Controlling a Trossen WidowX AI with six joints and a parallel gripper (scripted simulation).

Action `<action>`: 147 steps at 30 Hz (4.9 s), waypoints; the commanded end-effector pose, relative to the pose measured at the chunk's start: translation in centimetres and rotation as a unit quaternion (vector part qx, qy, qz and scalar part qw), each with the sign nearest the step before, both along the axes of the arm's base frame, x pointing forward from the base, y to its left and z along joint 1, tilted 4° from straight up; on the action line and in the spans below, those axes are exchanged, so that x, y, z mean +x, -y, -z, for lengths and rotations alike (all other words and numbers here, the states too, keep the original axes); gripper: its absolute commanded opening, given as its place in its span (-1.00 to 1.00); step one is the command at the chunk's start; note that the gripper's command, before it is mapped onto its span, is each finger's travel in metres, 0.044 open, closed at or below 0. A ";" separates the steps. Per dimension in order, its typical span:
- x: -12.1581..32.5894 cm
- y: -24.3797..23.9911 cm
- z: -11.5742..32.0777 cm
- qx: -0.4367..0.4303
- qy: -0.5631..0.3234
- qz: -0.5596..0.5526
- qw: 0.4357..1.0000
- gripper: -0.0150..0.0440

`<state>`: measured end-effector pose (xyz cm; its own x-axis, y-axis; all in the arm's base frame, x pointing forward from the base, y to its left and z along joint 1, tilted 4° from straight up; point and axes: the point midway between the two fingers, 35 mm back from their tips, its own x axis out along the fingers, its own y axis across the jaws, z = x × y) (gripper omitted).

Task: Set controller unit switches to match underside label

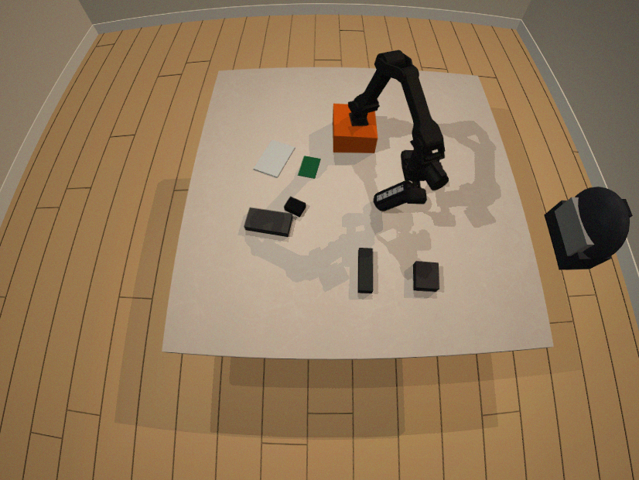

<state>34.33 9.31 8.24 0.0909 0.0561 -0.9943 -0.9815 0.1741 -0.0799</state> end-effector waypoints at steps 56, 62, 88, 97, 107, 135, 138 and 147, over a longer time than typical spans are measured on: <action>-0.9 4.9 -1.4 -0.005 0.002 0.001 1.000 0.65; -1.0 5.4 -1.5 -0.005 0.002 0.001 1.000 0.65; -1.4 7.6 -1.5 -0.006 0.002 0.001 1.000 0.65; -1.5 8.3 -1.4 -0.007 0.002 0.001 1.000 0.65; -1.6 9.1 -1.4 -0.007 0.002 0.001 1.000 0.65; -2.0 11.4 -1.0 -0.008 0.002 0.001 1.000 0.65; -2.1 11.6 -0.9 -0.008 0.002 0.001 1.000 0.65; -2.2 12.3 -0.8 -0.009 0.002 0.001 1.000 0.65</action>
<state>32.34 -2.76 9.58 0.1034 0.0408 -0.9938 -0.9794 0.1782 -0.0946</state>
